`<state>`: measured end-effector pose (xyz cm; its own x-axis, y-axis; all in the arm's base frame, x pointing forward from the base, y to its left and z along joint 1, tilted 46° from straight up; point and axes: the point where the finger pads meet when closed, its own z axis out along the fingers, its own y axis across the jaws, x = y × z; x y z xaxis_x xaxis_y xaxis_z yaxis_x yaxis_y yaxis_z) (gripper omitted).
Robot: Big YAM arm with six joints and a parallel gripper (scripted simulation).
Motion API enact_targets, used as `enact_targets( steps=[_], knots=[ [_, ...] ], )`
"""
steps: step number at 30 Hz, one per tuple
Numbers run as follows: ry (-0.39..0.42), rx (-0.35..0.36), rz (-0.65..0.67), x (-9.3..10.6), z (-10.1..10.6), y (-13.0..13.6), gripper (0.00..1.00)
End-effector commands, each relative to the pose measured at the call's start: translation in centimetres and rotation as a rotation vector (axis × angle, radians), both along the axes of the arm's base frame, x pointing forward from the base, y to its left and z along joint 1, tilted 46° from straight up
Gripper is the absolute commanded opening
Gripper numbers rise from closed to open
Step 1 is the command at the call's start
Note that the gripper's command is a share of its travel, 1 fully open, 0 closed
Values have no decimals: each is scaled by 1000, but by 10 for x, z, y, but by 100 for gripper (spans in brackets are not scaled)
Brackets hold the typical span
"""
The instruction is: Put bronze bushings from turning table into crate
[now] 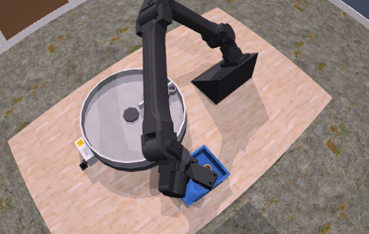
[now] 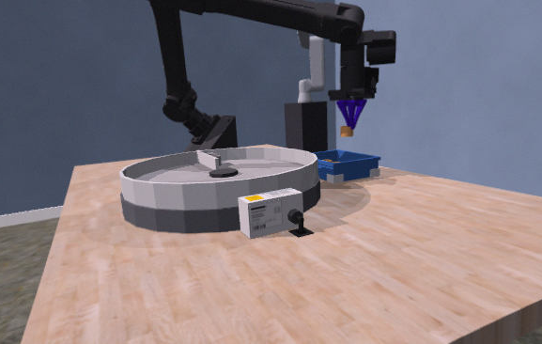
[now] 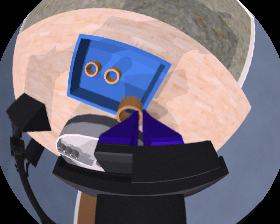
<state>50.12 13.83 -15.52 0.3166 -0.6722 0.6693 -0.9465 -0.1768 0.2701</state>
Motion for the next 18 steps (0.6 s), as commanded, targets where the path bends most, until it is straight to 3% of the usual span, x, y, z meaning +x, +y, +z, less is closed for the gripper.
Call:
enact_targets(
  steps=[1,5,18],
  knots=[
    [-15,4,40,-6,7,30,0],
    [-48,22,40,5,14,38,0],
    [-51,24,40,5,16,39,0]
  ],
)
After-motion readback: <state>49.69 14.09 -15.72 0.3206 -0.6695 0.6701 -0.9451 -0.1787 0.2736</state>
